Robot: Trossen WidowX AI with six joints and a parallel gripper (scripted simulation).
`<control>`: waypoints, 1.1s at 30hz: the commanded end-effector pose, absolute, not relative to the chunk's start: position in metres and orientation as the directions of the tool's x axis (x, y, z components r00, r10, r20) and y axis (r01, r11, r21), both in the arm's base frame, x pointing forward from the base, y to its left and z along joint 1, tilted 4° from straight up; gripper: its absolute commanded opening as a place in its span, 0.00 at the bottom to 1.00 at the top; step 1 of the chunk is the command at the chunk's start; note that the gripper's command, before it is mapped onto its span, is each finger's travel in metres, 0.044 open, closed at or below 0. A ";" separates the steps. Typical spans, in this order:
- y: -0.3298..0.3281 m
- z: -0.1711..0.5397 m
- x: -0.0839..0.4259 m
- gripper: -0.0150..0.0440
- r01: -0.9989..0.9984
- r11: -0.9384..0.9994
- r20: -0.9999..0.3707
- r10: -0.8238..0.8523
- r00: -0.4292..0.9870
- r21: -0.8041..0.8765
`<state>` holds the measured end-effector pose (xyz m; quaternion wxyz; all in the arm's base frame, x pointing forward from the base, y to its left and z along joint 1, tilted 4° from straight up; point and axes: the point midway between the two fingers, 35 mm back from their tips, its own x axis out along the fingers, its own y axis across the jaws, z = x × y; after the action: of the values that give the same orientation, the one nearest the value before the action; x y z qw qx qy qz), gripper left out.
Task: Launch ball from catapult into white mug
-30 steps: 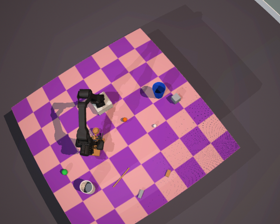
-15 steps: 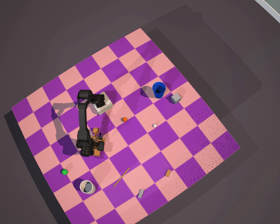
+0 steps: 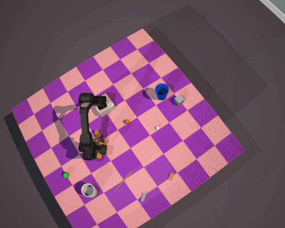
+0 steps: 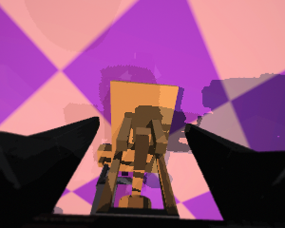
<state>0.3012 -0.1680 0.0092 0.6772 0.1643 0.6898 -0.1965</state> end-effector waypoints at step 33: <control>-0.167 -0.003 0.299 0.37 0.492 0.869 -0.999 -0.035 -0.037 -0.049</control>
<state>0.2982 -0.1666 -0.0057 0.6740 0.1655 0.6931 -0.1951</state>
